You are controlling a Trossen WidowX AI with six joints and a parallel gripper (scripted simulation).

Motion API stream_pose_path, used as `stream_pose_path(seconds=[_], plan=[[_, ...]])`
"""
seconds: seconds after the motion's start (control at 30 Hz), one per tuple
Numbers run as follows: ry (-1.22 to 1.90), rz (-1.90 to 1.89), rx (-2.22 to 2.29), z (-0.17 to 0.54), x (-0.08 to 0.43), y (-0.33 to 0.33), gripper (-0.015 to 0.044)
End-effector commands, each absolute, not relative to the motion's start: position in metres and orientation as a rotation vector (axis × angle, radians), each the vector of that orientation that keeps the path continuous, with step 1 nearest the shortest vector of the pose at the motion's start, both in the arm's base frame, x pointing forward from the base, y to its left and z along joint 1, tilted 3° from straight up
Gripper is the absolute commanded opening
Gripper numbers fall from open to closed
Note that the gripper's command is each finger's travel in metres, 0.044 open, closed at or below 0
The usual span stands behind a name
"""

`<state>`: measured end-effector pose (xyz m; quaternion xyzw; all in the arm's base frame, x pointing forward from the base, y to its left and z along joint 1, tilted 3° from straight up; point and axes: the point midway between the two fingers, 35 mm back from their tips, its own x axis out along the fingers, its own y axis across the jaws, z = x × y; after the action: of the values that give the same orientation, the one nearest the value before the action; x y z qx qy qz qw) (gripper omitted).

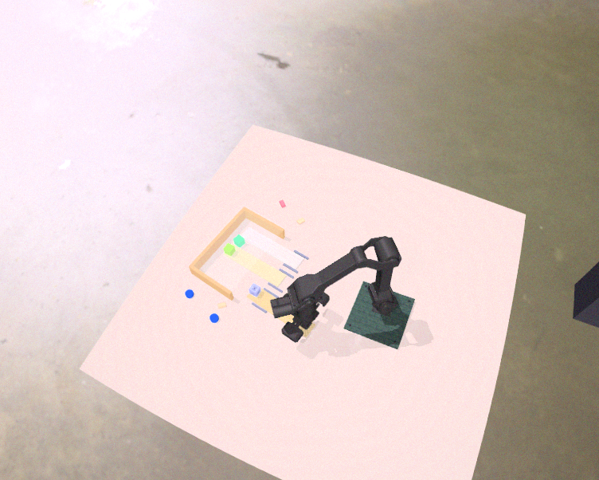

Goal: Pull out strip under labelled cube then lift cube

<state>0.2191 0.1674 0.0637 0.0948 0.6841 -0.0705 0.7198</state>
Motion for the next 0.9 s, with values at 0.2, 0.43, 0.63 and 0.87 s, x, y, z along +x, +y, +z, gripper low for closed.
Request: stream_pose_path(seconds=[0.2,0.43,0.63,0.87], plan=[[1.506,-0.077,0.148,0.087,0.241,0.165,0.0105],[1.504,-0.071,0.140,0.091,0.266,0.157,0.0289],[1.503,-0.071,0.140,0.094,0.285,0.152,0.0440],[1.501,-0.071,0.140,0.098,0.308,0.145,0.0440]])
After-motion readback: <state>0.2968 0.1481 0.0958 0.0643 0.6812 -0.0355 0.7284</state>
